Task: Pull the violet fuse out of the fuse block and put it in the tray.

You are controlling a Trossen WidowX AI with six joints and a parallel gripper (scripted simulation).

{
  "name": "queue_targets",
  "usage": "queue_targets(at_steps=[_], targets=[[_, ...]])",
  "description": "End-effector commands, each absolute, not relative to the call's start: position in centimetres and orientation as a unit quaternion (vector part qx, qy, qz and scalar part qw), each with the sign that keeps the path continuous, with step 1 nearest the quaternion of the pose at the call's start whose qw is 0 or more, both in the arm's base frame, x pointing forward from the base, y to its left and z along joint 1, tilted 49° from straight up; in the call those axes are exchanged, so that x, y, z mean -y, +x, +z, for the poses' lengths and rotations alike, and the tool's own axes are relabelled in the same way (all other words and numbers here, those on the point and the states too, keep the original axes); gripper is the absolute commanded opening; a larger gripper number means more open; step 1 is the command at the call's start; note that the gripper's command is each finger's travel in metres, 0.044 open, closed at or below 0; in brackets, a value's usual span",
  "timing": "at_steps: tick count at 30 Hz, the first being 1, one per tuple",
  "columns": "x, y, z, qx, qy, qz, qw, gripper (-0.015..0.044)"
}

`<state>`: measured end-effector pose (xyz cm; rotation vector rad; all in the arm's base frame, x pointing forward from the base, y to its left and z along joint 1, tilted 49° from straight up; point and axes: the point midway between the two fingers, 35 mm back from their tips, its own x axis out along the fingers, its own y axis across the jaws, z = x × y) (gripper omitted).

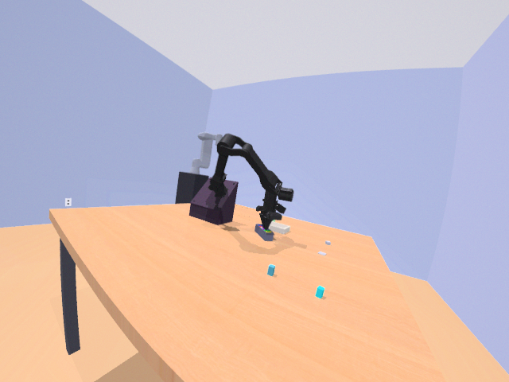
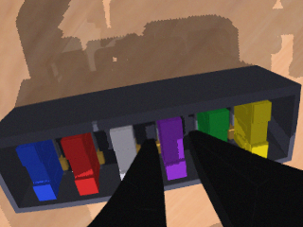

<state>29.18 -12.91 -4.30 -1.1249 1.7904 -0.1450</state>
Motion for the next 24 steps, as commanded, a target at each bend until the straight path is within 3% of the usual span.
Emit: queue_targets(at_steps=[1, 24], targets=[[13.01, 29.08, -4.31, -0.738, -0.464, -0.06, 0.487, 0.0074], [12.91, 29.18, -4.3, -0.737, -0.463, -0.06, 0.489, 0.0067]])
